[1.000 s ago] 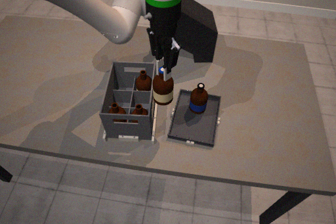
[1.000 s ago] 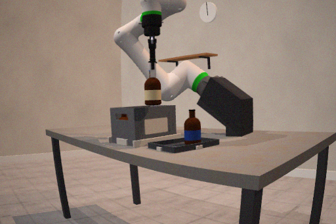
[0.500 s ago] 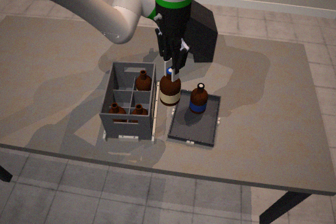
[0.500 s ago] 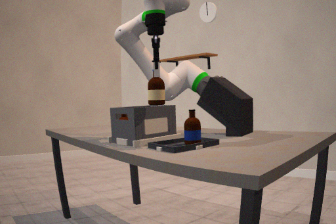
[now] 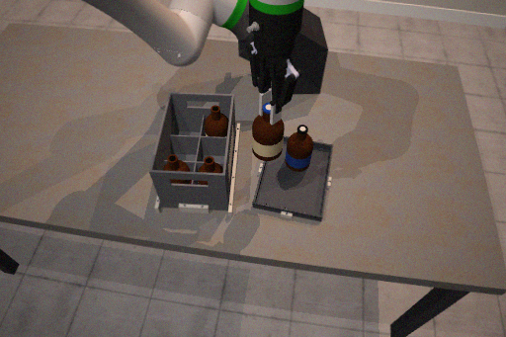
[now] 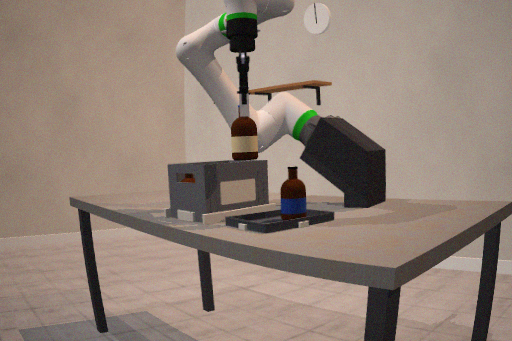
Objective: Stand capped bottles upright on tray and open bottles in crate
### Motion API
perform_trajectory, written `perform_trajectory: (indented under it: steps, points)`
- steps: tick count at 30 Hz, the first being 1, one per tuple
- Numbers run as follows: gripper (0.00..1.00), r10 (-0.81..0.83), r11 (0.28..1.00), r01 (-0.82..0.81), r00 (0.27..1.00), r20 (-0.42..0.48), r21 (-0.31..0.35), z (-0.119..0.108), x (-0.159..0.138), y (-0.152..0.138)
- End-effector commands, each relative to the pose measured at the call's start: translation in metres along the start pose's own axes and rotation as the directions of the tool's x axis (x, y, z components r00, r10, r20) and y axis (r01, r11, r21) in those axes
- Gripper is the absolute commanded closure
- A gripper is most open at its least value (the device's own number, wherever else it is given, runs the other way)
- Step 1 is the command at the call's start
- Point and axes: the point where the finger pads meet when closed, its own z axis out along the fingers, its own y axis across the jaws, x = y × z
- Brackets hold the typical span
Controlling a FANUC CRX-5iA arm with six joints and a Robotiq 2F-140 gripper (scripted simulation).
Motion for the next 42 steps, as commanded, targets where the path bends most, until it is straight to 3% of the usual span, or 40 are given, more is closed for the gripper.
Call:
perform_trajectory:
  steps: [1,42]
  points:
    - [1.00,0.000,1.000,0.000,1.000,0.000,0.000,0.000,0.003,0.004]
    - [1.00,0.000,1.000,0.000,1.000,0.000,0.000,0.000,0.045,0.054]
